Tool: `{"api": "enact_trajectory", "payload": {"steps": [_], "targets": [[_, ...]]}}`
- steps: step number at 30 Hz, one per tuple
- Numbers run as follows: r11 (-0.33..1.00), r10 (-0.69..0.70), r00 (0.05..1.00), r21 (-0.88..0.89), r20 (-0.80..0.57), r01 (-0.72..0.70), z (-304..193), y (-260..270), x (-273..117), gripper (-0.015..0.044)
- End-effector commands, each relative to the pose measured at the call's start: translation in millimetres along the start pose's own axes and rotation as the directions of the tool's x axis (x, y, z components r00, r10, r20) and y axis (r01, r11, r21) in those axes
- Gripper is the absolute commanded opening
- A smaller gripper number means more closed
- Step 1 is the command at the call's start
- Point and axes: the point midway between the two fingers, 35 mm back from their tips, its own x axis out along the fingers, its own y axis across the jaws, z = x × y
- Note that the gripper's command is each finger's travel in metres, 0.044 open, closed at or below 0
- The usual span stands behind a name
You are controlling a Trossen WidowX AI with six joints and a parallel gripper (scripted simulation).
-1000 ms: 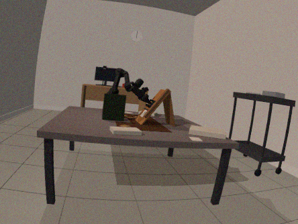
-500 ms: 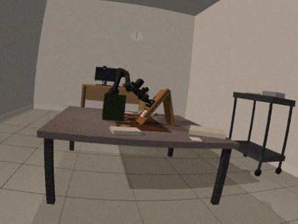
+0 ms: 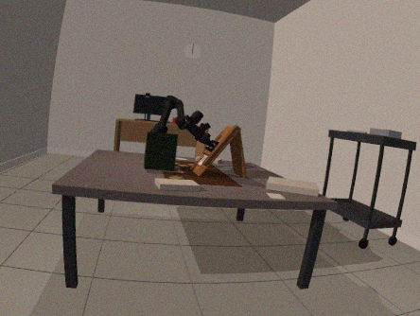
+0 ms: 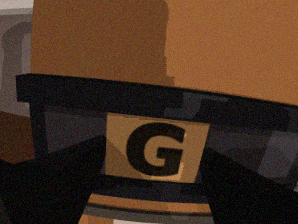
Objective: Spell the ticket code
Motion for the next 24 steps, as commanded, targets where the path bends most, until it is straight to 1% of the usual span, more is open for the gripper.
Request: {"api": "enact_trajectory", "payload": {"steps": [1, 24], "targets": [[1.000, 0.004, 1.000, -0.007, 0.002, -0.004, 1, -2, 0, 0.0000], [1.000, 0.003, 1.000, -0.008, 0.002, -0.003, 2, -13, 0, 0.0000]]}}
